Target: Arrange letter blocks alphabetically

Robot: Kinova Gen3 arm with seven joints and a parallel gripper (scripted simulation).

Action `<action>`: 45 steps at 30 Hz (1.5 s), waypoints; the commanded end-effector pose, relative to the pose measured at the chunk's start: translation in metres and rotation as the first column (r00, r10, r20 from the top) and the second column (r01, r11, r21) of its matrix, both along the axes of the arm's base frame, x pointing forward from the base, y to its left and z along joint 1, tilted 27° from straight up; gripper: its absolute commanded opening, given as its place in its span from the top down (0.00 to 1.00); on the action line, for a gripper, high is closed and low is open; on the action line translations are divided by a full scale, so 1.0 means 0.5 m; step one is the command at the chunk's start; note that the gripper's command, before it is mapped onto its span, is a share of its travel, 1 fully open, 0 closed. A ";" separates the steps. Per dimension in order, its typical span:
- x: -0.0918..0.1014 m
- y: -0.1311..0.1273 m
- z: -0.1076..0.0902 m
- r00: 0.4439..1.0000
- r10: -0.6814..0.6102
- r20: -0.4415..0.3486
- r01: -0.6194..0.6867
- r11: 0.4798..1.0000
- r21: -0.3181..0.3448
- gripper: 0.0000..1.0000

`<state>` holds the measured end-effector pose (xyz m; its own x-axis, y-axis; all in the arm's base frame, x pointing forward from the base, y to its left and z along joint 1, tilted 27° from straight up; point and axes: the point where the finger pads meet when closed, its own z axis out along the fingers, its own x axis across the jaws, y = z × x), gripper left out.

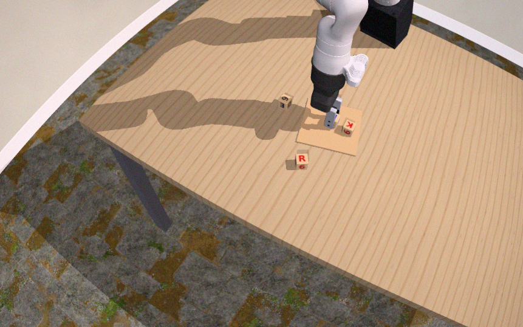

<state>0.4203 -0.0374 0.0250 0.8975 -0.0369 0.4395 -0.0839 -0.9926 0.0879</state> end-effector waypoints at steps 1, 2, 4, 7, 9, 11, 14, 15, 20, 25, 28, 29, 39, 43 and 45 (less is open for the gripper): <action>0.008 -0.001 0.003 1.000 -0.005 0.009 0.005 1.000 0.002 0.51; 0.009 -0.001 0.004 1.000 -0.007 0.009 0.007 1.000 0.003 0.51; 0.008 0.001 0.004 1.000 -0.008 0.005 0.008 1.000 0.007 0.51; 0.010 0.001 0.006 1.000 -0.011 0.006 0.011 1.000 0.010 0.51; 0.011 0.000 0.007 1.000 -0.013 0.007 0.013 1.000 0.010 0.51; 0.011 0.000 0.006 1.000 -0.013 0.006 0.013 1.000 0.010 0.51; 0.010 0.000 0.006 1.000 -0.013 0.006 0.013 1.000 0.009 0.51; 0.010 0.000 0.006 1.000 -0.013 0.006 0.013 1.000 0.009 0.51; 0.010 0.000 0.006 1.000 -0.014 0.006 0.013 1.000 0.009 0.51; 0.009 -0.003 0.006 1.000 -0.017 0.008 0.016 1.000 0.008 0.51; 0.007 -0.004 0.005 1.000 -0.018 0.006 0.018 1.000 0.009 0.51; 0.007 -0.004 0.005 1.000 -0.018 0.006 0.018 1.000 0.009 0.51; 0.005 -0.006 0.004 1.000 -0.023 0.007 0.022 1.000 0.011 0.51; 0.005 -0.006 0.004 1.000 -0.023 0.007 0.022 1.000 0.011 0.51; 0.005 -0.006 0.004 1.000 -0.023 0.007 0.022 1.000 0.011 0.51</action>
